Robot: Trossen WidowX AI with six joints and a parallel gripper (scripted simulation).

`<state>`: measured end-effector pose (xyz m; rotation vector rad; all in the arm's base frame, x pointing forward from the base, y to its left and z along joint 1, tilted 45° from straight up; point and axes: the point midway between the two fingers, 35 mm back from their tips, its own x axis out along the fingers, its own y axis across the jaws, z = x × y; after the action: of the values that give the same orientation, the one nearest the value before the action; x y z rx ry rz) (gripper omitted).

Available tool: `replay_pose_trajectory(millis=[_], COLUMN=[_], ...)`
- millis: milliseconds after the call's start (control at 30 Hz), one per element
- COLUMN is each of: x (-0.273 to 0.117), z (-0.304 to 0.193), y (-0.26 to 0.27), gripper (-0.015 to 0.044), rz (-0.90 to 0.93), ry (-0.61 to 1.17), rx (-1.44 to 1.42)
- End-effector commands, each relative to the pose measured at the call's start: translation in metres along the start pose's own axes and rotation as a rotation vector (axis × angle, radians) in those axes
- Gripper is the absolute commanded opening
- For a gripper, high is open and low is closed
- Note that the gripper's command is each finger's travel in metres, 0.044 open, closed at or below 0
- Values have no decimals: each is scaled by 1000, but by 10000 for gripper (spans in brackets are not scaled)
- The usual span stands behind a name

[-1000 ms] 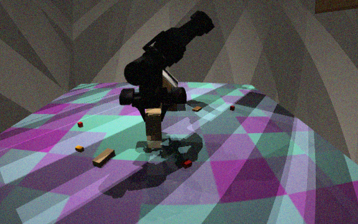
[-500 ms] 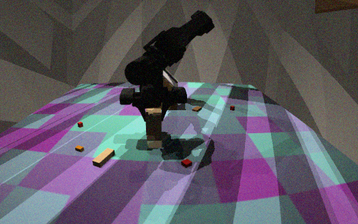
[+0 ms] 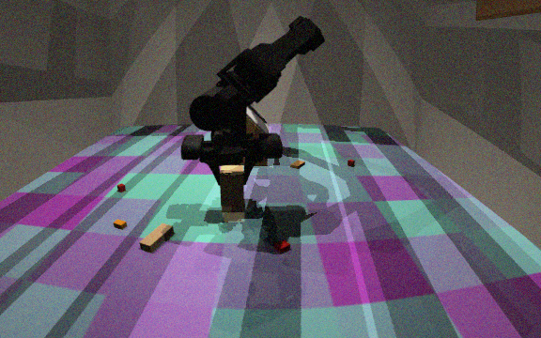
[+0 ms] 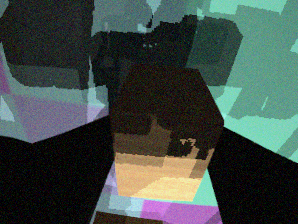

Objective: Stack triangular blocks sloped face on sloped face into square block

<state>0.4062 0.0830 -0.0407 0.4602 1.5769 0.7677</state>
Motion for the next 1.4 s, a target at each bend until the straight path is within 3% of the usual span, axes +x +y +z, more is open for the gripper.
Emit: replay_pose_trajectory(millis=[0, 1367], x=[3, 18], z=[-1, -5], y=[0, 1], gripper=[0, 0], rz=[-2, 2], ry=[0, -1], rx=[4, 4])
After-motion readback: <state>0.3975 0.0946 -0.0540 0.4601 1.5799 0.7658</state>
